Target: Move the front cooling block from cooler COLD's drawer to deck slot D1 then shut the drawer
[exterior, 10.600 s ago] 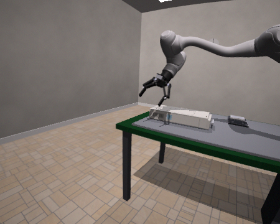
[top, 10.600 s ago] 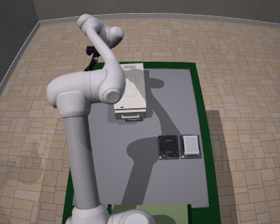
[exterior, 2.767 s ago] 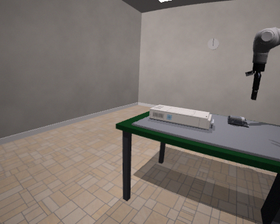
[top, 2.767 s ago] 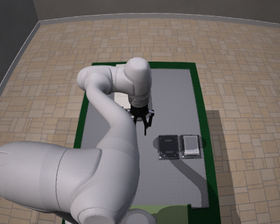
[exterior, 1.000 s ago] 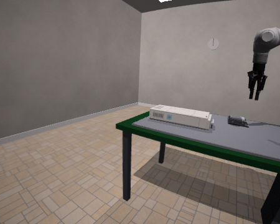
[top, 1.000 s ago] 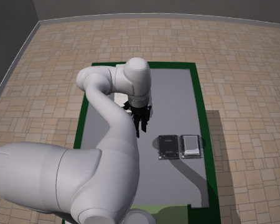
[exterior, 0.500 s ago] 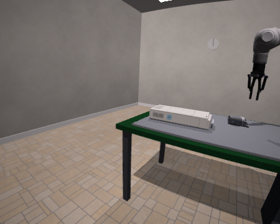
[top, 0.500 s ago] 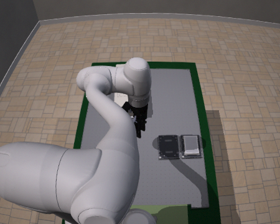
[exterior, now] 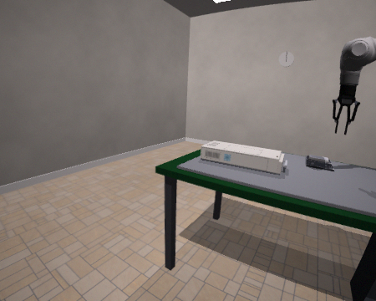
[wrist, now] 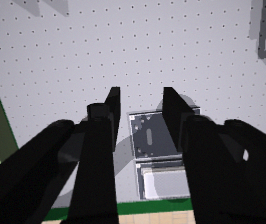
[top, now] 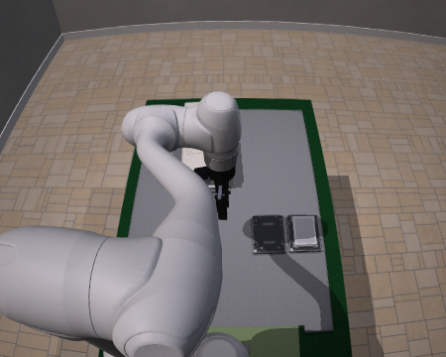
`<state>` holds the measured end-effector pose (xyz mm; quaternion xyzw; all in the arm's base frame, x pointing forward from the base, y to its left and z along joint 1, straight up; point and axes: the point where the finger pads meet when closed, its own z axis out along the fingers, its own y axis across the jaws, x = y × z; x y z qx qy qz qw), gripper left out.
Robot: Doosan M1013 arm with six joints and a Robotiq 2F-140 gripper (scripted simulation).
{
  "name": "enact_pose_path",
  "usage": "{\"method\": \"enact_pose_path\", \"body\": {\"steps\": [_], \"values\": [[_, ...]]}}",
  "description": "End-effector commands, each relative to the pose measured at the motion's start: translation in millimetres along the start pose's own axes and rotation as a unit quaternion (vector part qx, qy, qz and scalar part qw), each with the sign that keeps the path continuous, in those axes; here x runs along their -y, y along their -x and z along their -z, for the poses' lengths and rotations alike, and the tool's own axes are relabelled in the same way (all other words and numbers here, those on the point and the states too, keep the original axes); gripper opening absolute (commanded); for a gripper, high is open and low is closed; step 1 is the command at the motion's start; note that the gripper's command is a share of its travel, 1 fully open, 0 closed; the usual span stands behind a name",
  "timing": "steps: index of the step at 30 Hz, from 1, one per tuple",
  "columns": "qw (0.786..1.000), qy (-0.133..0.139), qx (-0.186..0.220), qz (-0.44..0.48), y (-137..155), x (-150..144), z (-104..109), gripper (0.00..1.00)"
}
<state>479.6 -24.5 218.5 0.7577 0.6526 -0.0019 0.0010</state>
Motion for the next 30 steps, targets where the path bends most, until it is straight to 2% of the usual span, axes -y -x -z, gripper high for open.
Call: {"method": "enact_pose_path", "body": {"steps": [1,22,30], "values": [[0.998,0.001,-0.003,0.064,-0.2,-0.4,0.6,0.34],[0.997,0.001,-0.003,0.078,-0.2,-0.4,0.6,0.34],[0.997,0.001,-0.003,0.078,-10.9,-26.8,-14.0,0.34]]}}
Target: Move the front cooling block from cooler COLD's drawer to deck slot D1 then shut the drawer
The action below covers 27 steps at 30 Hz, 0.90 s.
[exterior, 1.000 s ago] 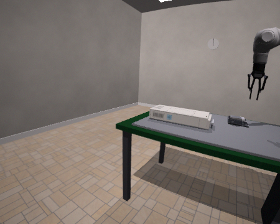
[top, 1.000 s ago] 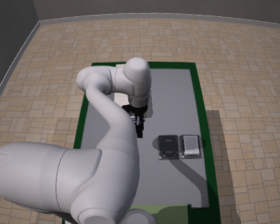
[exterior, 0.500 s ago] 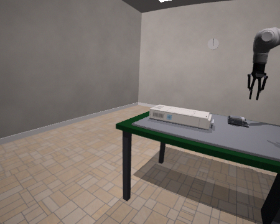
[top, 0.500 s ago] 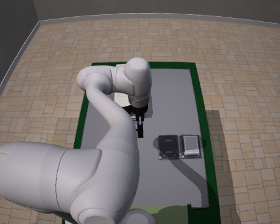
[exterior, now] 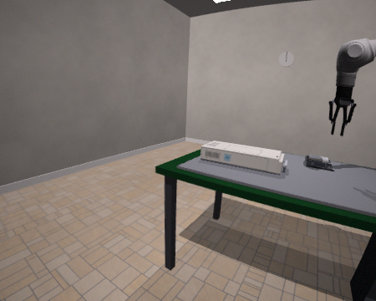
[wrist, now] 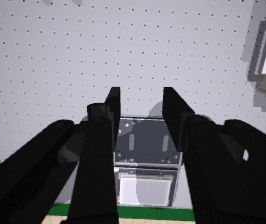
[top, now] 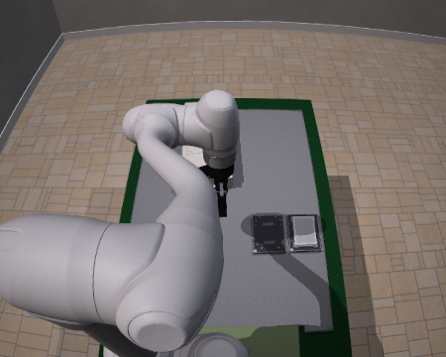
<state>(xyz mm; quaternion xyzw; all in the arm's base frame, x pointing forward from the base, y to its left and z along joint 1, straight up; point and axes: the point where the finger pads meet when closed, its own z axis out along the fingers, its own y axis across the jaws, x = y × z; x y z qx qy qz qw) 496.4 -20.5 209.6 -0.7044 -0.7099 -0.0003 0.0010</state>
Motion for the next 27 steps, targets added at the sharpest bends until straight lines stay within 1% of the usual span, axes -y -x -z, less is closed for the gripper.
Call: {"method": "enact_pose_path", "body": {"steps": [1,7,9,24,27], "values": [[1.000,0.001,0.000,0.000,-3.4,-14.8,-6.9,0.34],[1.000,0.001,0.000,0.000,-8.2,-35.6,-17.9,0.34],[1.000,0.001,0.000,0.000,-8.2,-35.6,-17.9,0.34],[1.000,0.001,0.000,0.000,-20.3,-87.6,-45.3,0.34],[1.000,0.001,0.000,0.000,-21.1,-91.1,-47.1,0.34]]}}
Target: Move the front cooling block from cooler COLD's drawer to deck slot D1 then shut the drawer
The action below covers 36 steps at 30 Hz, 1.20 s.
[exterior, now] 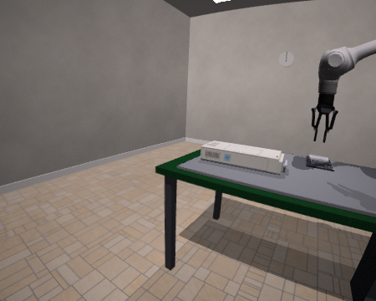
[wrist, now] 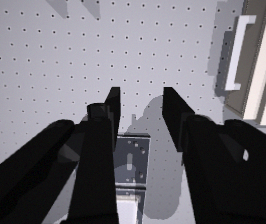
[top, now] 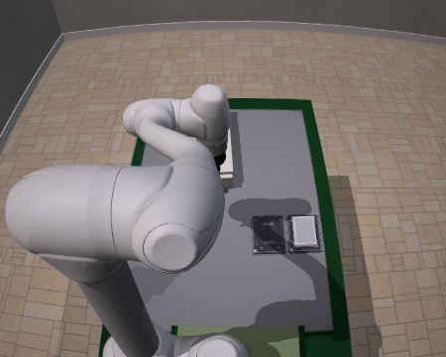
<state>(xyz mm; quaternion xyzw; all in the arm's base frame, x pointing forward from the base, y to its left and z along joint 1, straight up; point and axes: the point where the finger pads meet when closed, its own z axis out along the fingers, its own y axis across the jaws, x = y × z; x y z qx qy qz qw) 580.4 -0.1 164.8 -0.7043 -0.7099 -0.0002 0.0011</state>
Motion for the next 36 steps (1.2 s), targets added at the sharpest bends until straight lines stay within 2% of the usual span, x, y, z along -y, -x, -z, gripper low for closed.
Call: {"method": "enact_pose_path", "body": {"steps": [1,36], "values": [[1.000,0.001,0.000,0.000,-2.2,-10.3,-4.1,0.34],[1.000,0.001,0.000,0.000,-27.2,-117.8,-60.7,0.34]]}}
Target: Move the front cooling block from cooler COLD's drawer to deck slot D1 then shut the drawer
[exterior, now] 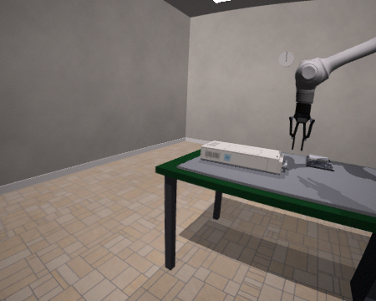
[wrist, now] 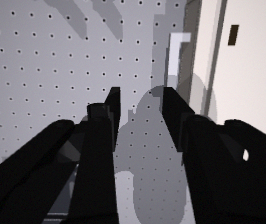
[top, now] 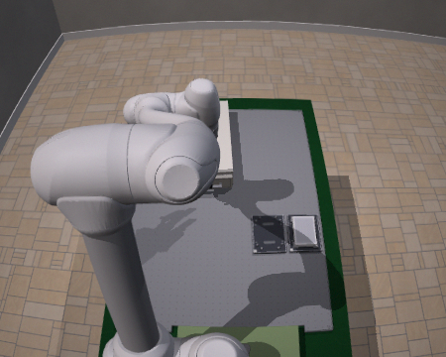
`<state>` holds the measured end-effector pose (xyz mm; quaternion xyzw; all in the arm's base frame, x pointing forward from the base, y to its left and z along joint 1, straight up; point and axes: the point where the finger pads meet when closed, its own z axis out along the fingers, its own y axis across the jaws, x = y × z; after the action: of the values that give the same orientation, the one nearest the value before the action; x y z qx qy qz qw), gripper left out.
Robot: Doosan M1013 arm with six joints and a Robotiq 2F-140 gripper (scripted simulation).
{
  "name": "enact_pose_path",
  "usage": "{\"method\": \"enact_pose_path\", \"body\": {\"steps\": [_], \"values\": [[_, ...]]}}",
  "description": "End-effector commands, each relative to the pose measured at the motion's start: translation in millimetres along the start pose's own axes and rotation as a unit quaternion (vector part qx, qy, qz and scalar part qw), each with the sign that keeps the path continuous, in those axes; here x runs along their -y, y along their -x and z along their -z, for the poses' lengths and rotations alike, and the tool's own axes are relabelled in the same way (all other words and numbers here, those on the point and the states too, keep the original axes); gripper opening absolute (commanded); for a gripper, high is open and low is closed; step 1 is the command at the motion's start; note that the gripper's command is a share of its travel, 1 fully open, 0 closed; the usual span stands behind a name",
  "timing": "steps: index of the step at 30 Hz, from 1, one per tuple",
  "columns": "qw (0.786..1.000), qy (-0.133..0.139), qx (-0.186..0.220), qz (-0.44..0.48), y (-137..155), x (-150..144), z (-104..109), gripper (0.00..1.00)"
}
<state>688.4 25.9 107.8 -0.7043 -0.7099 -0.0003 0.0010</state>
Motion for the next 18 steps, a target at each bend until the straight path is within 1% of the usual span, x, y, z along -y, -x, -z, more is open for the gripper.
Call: {"method": "enact_pose_path", "body": {"steps": [1,7,14,18], "values": [[1.000,0.001,0.000,0.000,-2.9,-13.0,-5.6,0.34],[1.000,0.001,0.000,0.000,-7.3,-31.8,-15.5,0.34],[1.000,0.001,0.000,0.000,-7.3,-31.8,-16.8,0.34],[1.000,0.001,0.000,0.000,-7.3,-31.8,-22.1,0.34]]}}
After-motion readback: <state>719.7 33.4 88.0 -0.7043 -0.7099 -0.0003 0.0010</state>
